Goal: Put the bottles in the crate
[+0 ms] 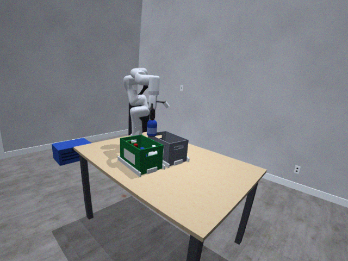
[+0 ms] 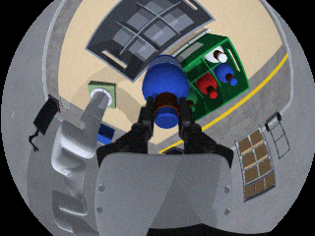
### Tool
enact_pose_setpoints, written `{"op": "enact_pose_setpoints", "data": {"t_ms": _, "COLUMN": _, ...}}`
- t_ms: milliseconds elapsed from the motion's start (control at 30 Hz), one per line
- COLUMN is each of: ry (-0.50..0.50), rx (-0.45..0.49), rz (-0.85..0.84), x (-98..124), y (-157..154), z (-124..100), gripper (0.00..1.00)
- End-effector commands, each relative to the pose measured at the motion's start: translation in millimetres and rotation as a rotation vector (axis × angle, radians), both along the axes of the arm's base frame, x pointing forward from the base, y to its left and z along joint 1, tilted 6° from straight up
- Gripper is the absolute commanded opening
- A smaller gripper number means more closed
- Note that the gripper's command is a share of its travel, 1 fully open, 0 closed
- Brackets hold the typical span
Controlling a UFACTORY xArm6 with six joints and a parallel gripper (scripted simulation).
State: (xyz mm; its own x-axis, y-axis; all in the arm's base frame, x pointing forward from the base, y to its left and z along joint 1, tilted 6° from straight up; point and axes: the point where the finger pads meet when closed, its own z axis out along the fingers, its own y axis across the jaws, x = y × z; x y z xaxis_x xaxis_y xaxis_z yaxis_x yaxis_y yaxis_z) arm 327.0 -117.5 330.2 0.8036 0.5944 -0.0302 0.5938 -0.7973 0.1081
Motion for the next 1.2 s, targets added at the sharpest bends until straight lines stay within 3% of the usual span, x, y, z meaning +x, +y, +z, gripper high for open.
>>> {"op": "enact_pose_setpoints", "data": {"t_ms": 0, "ry": -0.004, "rx": -0.001, "rz": 0.000, "x": -2, "y": 6, "z": 1, "gripper": 0.00}}
{"op": "enact_pose_setpoints", "data": {"t_ms": 1167, "ry": -0.004, "rx": -0.001, "rz": 0.000, "x": -23, "y": 64, "z": -6, "gripper": 0.00}}
